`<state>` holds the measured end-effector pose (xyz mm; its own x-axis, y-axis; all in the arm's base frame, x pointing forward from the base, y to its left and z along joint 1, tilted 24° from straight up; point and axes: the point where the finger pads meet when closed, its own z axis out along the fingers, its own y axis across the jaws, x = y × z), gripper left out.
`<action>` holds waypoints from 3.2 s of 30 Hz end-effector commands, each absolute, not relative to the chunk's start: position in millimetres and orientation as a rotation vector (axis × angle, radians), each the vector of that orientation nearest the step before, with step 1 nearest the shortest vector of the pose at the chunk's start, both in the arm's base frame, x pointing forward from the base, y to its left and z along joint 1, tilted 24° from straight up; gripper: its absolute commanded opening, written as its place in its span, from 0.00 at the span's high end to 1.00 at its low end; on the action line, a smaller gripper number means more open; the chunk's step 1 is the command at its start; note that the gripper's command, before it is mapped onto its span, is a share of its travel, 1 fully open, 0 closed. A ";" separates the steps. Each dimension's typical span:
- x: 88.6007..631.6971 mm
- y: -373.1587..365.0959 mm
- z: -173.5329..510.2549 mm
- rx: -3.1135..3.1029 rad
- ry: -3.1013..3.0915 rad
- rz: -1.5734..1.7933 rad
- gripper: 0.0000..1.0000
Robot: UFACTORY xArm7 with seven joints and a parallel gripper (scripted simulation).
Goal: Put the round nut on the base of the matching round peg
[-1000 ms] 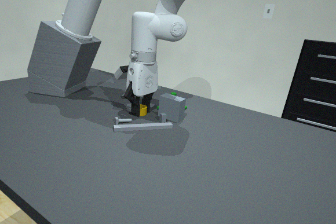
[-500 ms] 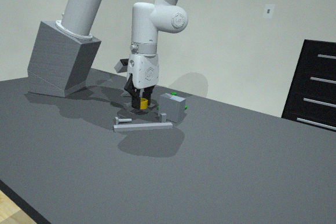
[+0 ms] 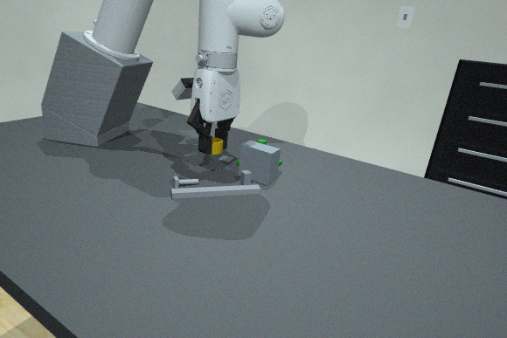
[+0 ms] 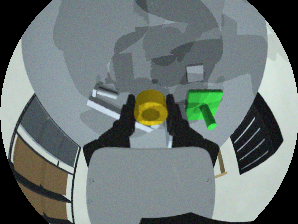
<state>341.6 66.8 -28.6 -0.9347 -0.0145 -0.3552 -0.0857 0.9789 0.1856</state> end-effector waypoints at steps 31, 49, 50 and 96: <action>362.3 149.1 18.7 -0.077 2.778 0.276 1.00; 367.6 172.9 27.9 -0.071 2.765 0.283 1.00; 367.6 172.9 27.9 -0.071 2.765 0.283 1.00; 374.8 176.5 17.3 -0.072 2.767 0.283 1.00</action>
